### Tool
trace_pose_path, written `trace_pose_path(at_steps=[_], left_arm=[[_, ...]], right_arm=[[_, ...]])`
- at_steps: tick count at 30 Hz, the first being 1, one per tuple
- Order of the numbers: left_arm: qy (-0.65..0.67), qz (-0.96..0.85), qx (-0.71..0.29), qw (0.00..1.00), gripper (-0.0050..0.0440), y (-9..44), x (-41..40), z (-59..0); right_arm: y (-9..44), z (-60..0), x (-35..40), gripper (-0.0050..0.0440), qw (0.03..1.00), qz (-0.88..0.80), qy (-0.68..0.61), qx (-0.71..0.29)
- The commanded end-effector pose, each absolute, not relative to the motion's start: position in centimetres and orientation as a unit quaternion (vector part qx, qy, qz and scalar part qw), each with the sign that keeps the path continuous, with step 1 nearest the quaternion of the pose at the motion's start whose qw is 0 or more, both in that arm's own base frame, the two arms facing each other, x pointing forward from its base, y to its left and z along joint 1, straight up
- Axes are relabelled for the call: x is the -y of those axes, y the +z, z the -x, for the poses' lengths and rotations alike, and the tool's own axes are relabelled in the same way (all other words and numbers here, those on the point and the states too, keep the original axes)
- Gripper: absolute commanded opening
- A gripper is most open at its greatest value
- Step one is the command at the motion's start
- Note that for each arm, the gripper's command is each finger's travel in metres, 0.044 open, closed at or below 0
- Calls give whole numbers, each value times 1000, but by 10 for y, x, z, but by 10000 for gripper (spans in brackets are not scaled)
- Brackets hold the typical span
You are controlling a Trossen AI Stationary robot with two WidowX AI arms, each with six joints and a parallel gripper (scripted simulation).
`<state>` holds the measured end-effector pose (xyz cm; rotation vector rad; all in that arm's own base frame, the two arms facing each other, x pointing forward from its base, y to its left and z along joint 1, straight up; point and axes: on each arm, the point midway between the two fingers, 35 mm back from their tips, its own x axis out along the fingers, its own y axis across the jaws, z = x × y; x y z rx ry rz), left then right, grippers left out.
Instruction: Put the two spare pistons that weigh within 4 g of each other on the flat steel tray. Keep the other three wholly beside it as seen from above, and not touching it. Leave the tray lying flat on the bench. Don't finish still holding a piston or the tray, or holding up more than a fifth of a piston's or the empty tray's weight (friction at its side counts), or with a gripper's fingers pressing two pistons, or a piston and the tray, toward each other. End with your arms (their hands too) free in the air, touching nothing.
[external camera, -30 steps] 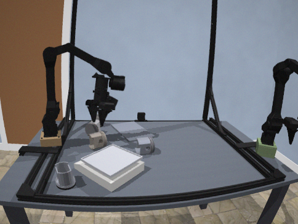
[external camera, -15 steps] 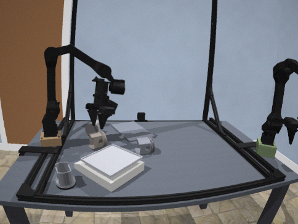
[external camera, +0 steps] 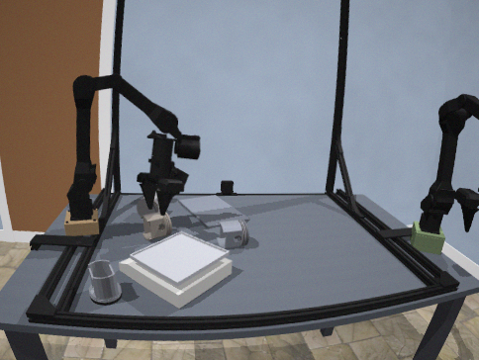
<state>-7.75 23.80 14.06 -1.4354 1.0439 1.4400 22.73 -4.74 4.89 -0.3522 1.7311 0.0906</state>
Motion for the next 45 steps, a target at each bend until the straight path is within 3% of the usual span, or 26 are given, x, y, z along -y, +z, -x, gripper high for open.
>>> trace_pose_path(at_steps=[1, 30, 31, 45], left_arm=[[572, 572, -416, 416, 440, 141, -238, 77], [572, 572, -416, 416, 440, 141, -238, 77], [572, 572, -416, 416, 440, 141, -238, 77], [572, 572, -416, 416, 440, 141, -238, 77]], right_arm=[[39, -223, 49, 378, 627, 155, 42, -762], [1, -216, 56, 378, 626, 154, 43, -763], [1, -216, 56, 158, 626, 154, 43, -763], [1, -216, 56, 158, 626, 154, 43, -763]])
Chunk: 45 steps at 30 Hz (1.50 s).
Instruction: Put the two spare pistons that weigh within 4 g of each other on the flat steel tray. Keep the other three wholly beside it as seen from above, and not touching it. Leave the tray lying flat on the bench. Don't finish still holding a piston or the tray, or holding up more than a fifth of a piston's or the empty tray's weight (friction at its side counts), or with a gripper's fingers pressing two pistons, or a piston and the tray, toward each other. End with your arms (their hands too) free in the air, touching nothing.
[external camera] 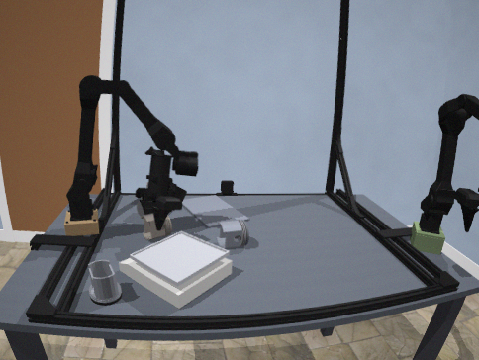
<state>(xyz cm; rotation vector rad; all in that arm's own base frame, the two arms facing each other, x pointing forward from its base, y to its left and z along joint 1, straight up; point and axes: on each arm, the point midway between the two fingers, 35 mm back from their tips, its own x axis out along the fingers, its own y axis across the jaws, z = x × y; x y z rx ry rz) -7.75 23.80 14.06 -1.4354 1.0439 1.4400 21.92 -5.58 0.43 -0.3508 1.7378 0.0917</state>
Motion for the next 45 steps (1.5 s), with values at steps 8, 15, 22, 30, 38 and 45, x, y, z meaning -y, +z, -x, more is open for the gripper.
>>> trace_pose_path(at_steps=[8, 15, 22, 30, 38, 45], left_arm=[[572, 572, -416, 416, 440, 141, -238, 77], [572, 572, -416, 416, 440, 141, -238, 77], [572, 572, -416, 416, 440, 141, -238, 77], [572, 572, -416, 416, 440, 141, -238, 77], [572, 572, -416, 416, 440, 141, -238, 77], [572, 572, -416, 416, 440, 141, -238, 77]], right_arm=[[1, -216, 56, 158, 626, 154, 43, -763], [3, -216, 56, 158, 626, 154, 43, -763], [15, -216, 56, 158, 626, 154, 43, -763], [26, -216, 56, 158, 626, 154, 43, -763], [38, -216, 56, 158, 626, 154, 43, -763], [50, -216, 56, 158, 626, 154, 43, -763]])
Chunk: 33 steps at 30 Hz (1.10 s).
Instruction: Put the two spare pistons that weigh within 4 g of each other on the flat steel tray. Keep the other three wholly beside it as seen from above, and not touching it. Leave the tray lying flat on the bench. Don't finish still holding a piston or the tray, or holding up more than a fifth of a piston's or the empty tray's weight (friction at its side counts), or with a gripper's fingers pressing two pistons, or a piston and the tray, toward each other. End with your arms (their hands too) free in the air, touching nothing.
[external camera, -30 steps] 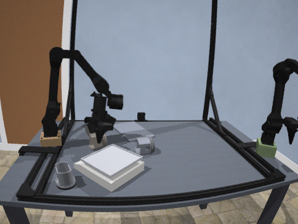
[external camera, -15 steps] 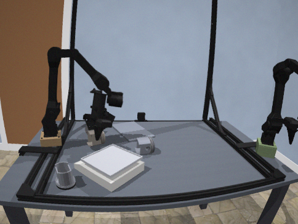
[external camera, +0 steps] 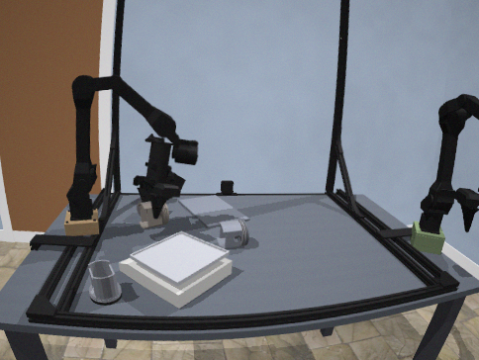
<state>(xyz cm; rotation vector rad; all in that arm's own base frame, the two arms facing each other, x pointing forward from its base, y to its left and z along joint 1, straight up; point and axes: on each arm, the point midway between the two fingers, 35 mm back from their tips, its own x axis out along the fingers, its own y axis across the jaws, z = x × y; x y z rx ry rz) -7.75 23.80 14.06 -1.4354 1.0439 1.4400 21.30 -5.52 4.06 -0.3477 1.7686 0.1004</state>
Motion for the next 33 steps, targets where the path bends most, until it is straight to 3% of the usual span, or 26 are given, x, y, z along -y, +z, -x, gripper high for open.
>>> trace_pose_path(at_steps=[1, 33], left_arm=[[572, 572, -416, 416, 440, 141, -238, 77], [572, 572, -416, 416, 440, 141, -238, 77]], right_arm=[[51, -216, 56, 158, 626, 154, 43, -763], [91, -216, 70, 158, 641, 122, 17, -758]])
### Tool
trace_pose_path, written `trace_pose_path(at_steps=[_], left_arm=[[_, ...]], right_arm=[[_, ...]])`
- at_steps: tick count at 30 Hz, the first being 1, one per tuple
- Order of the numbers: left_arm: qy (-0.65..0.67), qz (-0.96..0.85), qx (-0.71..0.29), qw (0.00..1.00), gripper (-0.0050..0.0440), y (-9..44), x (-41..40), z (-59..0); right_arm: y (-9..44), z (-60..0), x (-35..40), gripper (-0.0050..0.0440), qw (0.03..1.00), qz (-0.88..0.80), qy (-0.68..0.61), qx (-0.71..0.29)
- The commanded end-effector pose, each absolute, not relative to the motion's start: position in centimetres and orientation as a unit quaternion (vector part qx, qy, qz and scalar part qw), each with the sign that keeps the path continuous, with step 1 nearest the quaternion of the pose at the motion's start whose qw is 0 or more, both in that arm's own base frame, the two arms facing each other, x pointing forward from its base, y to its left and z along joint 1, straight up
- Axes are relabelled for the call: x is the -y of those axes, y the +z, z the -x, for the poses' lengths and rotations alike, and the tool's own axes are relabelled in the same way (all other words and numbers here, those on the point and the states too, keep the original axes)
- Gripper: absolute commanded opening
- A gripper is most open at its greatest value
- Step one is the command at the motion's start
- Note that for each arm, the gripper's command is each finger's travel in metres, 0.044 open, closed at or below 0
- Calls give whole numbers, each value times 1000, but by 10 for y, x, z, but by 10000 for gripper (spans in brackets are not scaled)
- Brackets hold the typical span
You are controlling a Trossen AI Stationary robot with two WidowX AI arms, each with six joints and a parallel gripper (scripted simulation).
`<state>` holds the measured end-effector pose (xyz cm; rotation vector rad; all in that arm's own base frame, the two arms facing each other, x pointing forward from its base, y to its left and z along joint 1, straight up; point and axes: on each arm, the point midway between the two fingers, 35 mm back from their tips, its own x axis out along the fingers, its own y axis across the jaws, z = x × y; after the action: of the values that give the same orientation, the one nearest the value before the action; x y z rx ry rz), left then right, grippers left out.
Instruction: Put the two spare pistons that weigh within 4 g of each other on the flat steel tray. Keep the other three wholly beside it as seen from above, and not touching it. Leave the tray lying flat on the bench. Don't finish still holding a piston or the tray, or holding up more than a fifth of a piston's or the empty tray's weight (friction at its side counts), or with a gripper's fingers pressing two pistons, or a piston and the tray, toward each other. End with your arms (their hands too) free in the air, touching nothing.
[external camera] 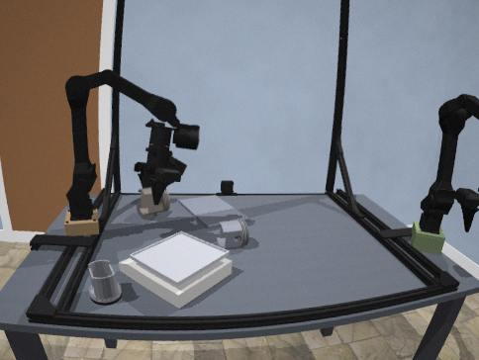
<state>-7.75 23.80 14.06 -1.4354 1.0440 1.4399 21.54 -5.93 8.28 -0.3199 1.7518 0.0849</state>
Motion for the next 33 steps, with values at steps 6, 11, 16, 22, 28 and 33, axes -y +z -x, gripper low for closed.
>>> trace_pose_path(at_steps=[6, 11, 16, 22, 28, 33], left_arm=[[572, 572, -416, 416, 440, 141, -238, 77], [572, 572, -416, 416, 440, 141, -238, 77], [572, 572, -416, 416, 440, 141, -238, 77], [572, 572, -416, 416, 440, 141, -238, 77], [572, 572, -416, 416, 440, 141, -238, 77], [572, 572, -416, 416, 440, 141, -238, 77]], right_arm=[[98, -213, 89, 158, 650, 80, -15, -756], [106, -208, 112, 158, 658, 28, -55, -750], [114, -204, 135, 158, 664, -25, -95, -741], [120, -200, 154, 158, 666, -66, -127, -732], [129, -195, 182, 158, 666, -129, -174, -714], [137, -190, 205, 158, 663, -180, -212, -695]])
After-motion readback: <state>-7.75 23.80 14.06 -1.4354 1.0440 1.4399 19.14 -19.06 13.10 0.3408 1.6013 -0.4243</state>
